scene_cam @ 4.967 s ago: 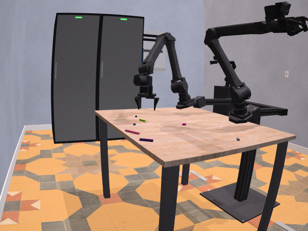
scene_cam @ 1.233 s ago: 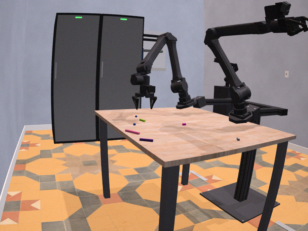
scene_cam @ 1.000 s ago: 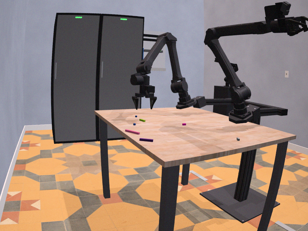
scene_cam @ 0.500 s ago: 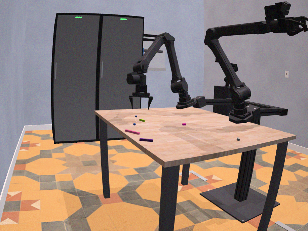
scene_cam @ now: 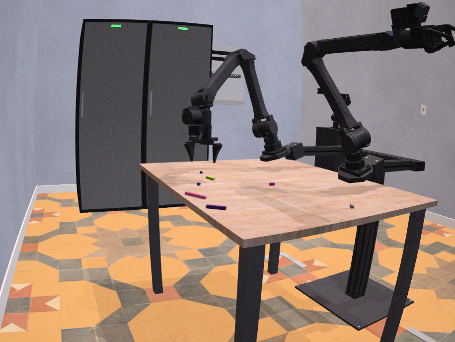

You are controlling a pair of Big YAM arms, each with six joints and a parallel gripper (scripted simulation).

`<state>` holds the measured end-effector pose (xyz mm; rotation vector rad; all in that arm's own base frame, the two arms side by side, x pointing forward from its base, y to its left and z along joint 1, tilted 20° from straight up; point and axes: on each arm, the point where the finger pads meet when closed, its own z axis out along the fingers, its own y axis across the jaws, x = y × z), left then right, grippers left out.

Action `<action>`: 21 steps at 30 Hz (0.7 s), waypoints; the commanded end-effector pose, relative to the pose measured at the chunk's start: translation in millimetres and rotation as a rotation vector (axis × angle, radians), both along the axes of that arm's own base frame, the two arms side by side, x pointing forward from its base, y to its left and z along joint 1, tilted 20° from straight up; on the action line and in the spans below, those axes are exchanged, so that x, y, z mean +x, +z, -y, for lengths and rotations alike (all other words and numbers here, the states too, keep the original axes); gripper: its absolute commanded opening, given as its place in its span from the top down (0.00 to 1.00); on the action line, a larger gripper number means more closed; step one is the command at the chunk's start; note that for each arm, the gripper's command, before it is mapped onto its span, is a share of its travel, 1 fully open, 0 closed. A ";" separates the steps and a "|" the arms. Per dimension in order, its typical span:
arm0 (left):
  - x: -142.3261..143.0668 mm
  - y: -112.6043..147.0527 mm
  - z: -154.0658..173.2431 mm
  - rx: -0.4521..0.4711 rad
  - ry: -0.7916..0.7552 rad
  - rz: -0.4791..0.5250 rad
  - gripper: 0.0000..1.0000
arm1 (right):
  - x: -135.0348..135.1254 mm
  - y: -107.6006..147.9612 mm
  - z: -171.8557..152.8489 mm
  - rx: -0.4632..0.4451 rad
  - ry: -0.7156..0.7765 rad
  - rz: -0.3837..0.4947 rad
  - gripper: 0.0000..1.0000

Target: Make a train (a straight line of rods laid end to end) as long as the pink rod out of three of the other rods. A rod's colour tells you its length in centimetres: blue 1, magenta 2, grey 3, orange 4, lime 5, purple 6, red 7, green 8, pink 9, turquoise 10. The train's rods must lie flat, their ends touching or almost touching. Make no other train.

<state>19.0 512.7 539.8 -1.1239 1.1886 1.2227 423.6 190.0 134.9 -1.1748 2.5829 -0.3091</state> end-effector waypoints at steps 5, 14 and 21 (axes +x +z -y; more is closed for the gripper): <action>-7.3 10.5 6.9 0.031 0.016 0.017 0.00 | 24.4 19.9 -22.0 0.101 -0.258 0.038 0.00; -7.3 10.5 6.9 0.031 0.016 0.017 0.00 | 38.6 24.9 -35.4 0.183 -0.473 0.055 0.00; -7.3 10.5 6.9 0.031 0.016 0.017 0.00 | 50.8 28.5 -43.9 0.250 -0.651 0.069 0.00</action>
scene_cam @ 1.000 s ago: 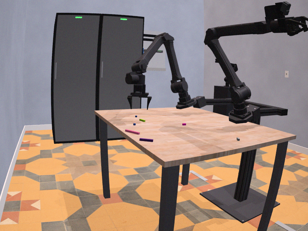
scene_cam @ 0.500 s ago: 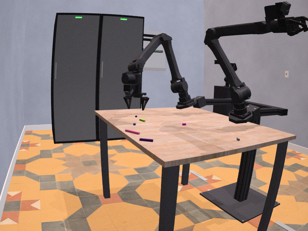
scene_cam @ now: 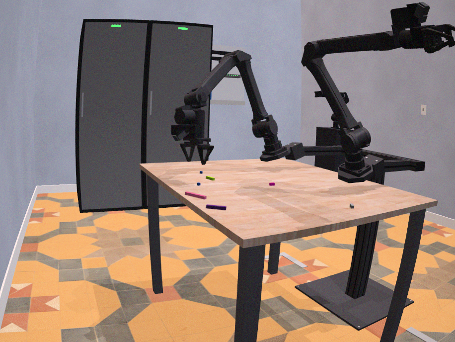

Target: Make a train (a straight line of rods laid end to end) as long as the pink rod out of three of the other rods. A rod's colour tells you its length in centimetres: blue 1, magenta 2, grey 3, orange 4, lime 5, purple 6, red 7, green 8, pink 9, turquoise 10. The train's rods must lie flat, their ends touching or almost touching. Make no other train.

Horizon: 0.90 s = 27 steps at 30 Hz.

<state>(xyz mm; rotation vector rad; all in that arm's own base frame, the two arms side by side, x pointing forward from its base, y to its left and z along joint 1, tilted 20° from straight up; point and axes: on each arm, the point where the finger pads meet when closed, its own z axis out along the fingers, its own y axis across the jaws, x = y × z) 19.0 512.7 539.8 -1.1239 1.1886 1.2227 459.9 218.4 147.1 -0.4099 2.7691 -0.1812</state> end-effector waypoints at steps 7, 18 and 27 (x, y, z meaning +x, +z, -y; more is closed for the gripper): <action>-7.3 10.5 6.9 0.031 0.016 0.017 0.00 | 26.4 19.2 -21.1 0.113 -0.293 0.040 0.00; -7.3 10.5 6.9 0.031 0.016 0.017 0.00 | 42.2 23.6 -42.2 0.222 -0.573 0.062 0.00; -7.3 10.5 6.9 0.031 0.016 0.017 0.00 | 55.8 26.0 -52.9 0.303 -0.789 0.079 0.00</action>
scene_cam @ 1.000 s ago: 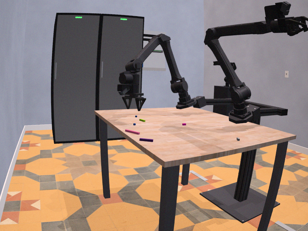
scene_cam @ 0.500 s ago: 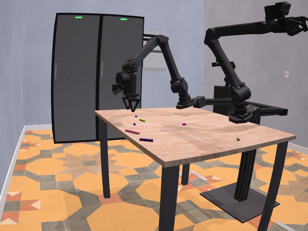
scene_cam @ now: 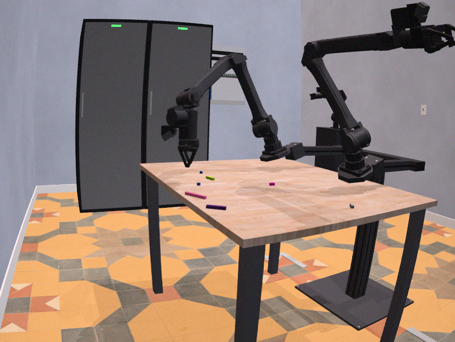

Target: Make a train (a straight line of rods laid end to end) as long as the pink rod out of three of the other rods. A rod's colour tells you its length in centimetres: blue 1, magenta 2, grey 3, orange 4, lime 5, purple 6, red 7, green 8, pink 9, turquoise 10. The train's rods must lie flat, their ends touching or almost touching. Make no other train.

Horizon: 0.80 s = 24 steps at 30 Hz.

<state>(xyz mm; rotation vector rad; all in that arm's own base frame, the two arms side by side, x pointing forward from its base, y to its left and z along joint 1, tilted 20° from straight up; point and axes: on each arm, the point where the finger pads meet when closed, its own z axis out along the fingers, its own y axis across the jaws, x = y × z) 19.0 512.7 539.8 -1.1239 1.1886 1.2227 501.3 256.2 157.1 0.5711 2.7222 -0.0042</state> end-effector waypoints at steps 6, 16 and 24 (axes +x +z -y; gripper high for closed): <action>-7.3 10.5 6.9 0.031 0.016 0.017 0.00 | 23.0 17.5 -25.3 0.113 -0.285 0.040 0.00; -7.3 10.5 6.9 0.031 0.016 0.017 0.00 | 36.1 19.1 -39.6 0.204 -0.523 0.059 0.00; -7.3 10.5 6.9 0.031 0.016 0.017 0.00 | 46.1 19.8 -53.5 0.283 -0.728 0.074 0.00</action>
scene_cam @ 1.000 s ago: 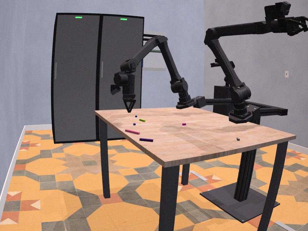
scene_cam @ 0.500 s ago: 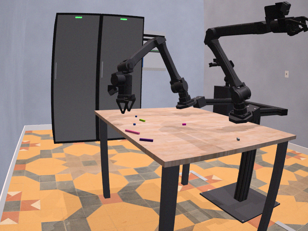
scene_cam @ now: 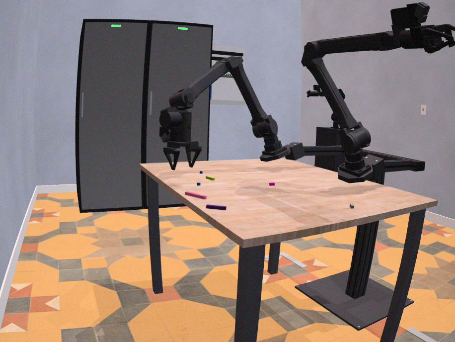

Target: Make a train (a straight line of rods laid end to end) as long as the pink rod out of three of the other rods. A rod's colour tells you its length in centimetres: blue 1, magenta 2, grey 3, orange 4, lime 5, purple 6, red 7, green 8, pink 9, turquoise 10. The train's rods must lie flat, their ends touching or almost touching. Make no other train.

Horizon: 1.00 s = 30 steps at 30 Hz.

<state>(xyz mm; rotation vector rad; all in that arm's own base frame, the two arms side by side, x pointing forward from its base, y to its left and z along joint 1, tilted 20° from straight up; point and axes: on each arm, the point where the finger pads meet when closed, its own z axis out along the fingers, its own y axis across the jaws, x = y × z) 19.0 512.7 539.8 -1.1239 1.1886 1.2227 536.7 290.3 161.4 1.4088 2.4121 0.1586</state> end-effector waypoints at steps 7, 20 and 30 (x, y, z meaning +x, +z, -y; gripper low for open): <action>-7.3 10.5 6.9 0.031 0.016 0.017 0.00 | 22.4 15.6 -20.7 0.112 -0.288 0.039 0.00; -7.3 10.5 6.9 0.031 0.016 0.017 0.00 | 29.9 15.3 -33.0 0.176 -0.452 0.051 0.00; -7.3 10.5 6.9 0.031 0.016 0.017 0.00 | 28.8 31.1 -32.4 0.195 -0.450 0.069 0.00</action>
